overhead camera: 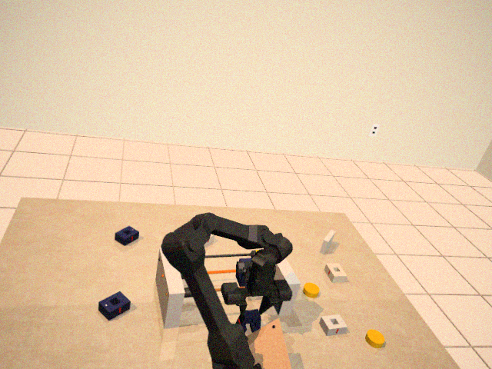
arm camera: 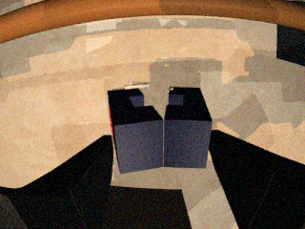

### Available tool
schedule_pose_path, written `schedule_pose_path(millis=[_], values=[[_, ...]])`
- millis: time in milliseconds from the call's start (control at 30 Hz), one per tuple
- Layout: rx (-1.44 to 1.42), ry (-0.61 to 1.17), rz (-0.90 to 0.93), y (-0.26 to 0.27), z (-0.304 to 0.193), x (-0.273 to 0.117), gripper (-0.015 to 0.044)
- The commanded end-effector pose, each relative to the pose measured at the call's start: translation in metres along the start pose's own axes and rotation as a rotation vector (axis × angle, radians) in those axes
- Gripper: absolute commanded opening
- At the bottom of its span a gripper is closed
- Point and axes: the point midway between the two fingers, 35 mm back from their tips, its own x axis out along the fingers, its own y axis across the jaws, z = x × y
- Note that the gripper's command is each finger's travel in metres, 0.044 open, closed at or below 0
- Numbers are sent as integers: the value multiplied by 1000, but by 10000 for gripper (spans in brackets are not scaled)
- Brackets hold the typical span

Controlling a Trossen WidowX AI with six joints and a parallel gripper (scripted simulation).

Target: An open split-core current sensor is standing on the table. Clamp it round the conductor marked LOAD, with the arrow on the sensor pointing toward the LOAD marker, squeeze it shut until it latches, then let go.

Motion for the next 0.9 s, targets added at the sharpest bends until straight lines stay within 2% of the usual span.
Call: schedule_pose_path(millis=[0, 233, 433, 867], values=[[-1, 0, 0, 0, 0, 0, 210], [-1, 0, 0, 0, 0, 0, 163], [1, 0, -3, -2, 3, -16, 6], [5, 1, -2, -4, 3, -84, 0]])
